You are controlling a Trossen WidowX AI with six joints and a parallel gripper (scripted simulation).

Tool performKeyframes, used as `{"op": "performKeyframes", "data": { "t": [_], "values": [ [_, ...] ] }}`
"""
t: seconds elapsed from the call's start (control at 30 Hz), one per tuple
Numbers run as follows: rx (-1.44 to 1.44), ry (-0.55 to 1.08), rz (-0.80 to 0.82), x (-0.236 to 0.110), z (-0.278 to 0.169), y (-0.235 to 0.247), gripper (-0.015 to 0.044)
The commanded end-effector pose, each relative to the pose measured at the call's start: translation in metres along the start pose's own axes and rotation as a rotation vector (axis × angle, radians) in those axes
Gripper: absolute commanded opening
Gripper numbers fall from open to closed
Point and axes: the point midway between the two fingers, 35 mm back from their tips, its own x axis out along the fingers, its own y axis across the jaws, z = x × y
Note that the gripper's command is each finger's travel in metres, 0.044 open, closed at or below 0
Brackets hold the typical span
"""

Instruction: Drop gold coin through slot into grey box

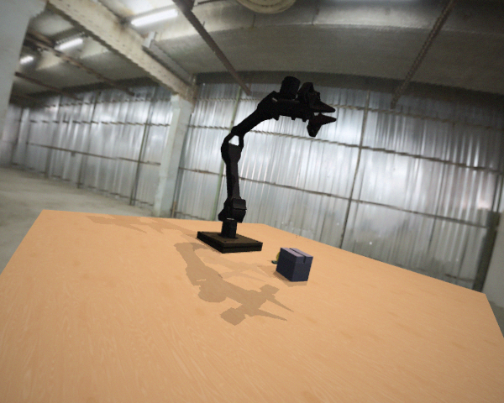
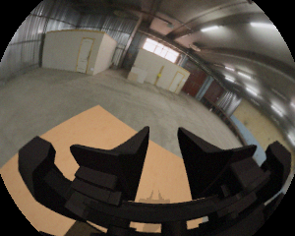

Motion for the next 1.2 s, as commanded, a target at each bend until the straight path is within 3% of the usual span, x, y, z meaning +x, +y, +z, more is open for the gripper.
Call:
{"op": "performKeyframes", "data": {
  "t": [0.0,0.23,0.47,0.73,1.0,1.17],
  "values": [
    [0.481,0.233,0.063,0.031,-0.061,0.035,0.0161],
    [0.963,0.516,0.018,0.047,-0.124,0.078,0.0161],
    [1.391,0.809,-0.173,0.046,-0.184,0.122,0.0161],
    [1.781,1.094,-0.606,0.025,-0.248,0.169,0.0161],
    [1.998,1.201,-1.261,-0.011,-0.302,0.202,0.0161],
    [2.004,1.199,-1.302,-0.014,-0.306,0.201,0.0161]
  ]
}}
